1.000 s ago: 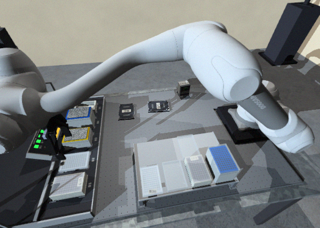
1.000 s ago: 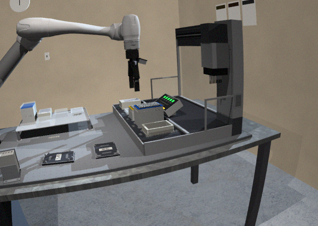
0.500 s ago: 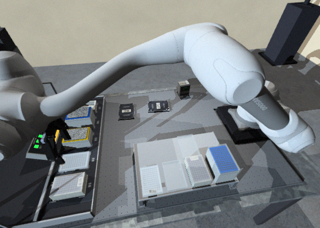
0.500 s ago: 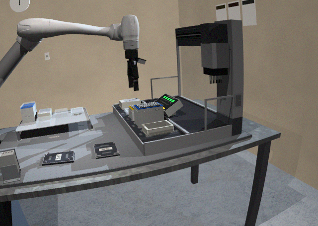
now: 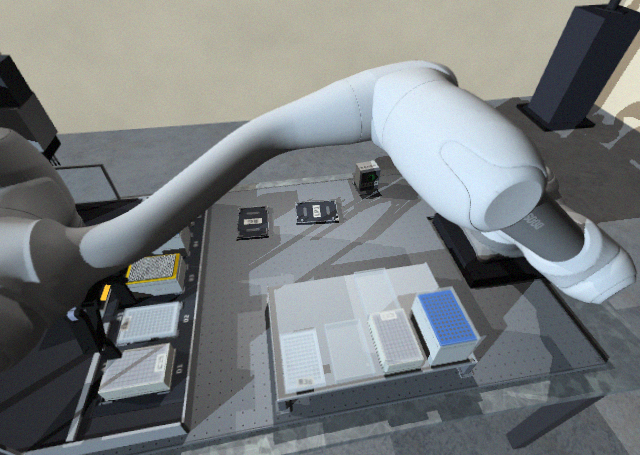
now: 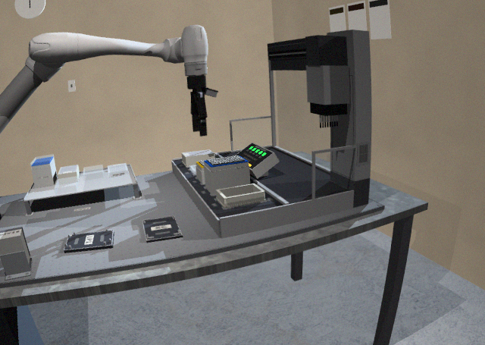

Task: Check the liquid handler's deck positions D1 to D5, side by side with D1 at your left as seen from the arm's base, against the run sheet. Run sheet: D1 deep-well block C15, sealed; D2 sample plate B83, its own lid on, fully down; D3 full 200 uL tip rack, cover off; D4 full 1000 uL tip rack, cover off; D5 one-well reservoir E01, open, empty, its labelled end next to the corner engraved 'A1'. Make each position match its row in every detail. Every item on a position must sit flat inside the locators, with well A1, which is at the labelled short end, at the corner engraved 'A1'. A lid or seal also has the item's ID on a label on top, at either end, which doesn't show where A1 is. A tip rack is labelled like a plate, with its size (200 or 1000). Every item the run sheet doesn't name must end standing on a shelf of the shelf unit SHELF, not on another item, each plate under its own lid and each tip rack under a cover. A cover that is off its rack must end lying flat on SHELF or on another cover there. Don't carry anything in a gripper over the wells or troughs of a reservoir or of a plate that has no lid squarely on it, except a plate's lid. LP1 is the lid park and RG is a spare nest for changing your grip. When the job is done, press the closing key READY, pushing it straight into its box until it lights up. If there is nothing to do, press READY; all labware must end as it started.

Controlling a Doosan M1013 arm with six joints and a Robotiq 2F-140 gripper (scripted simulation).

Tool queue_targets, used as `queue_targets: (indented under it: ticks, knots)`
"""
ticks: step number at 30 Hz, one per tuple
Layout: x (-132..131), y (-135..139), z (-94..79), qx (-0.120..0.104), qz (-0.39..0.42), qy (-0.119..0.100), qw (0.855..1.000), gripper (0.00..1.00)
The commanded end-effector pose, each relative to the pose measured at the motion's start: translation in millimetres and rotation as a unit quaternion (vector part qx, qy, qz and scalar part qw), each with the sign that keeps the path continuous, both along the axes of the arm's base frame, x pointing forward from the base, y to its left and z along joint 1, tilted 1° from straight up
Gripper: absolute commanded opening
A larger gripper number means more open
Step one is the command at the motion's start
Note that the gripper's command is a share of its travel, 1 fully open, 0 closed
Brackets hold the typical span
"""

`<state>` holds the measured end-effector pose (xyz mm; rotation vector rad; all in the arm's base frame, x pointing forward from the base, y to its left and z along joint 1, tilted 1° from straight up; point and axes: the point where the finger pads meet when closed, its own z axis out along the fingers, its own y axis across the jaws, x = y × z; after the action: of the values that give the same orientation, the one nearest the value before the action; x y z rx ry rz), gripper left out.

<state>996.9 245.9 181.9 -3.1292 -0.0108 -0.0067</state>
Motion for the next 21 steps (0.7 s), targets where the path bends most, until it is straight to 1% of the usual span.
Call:
queue_targets:
  ticks: [1, 6, 21]
  knots:
    - [0.3, 17.5, 2.0, 0.000, 0.000, -0.001, 1.000, 0.79]
    - [0.1, 41.5, 2.3, 0.000, 0.000, -0.001, 1.000, 0.79]
    - [0.1, 41.4, 2.3, 0.000, 0.000, -0.001, 1.000, 0.79]
